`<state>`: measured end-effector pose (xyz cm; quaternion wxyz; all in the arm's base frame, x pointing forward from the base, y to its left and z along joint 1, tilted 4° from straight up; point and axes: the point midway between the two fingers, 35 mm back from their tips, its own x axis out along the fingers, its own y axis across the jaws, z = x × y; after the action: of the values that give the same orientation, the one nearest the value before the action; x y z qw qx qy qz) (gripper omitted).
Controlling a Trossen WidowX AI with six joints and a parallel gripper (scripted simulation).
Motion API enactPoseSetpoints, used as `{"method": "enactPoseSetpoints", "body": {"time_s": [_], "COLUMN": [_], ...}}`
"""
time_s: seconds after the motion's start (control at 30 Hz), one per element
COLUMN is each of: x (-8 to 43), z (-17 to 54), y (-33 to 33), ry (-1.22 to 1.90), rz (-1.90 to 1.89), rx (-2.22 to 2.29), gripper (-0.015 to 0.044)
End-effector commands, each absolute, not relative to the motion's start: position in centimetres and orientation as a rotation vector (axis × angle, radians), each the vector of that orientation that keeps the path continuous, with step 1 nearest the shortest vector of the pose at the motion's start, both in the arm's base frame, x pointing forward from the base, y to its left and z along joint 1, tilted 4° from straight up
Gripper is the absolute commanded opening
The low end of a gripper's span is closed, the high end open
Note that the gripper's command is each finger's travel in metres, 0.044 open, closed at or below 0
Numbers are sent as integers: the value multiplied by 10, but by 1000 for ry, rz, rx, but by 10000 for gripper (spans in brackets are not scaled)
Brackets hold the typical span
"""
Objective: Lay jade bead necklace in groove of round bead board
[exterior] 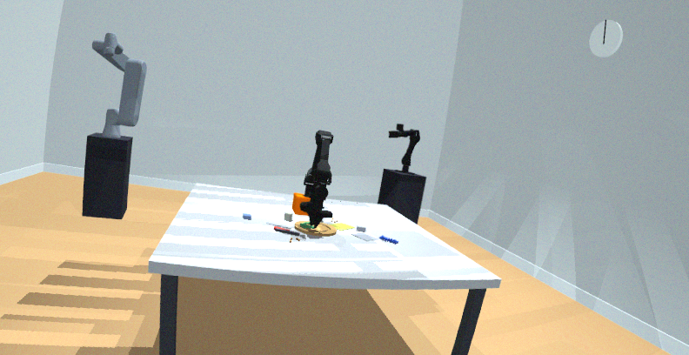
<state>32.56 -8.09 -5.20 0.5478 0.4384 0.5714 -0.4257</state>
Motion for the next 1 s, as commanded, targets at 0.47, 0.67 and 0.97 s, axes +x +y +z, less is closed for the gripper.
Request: {"method": "enactPoseSetpoints", "body": {"time_s": [0.47, 0.67, 0.97], "x": [326, 326, 324], "z": [-52, -52, -42], "y": [-81, -81, -80], "ry": [1353, 1353, 1360], "rz": [-1008, -1008, -1012], "rx": [1039, 1039, 1045], "gripper": [0, 0, 0]}}
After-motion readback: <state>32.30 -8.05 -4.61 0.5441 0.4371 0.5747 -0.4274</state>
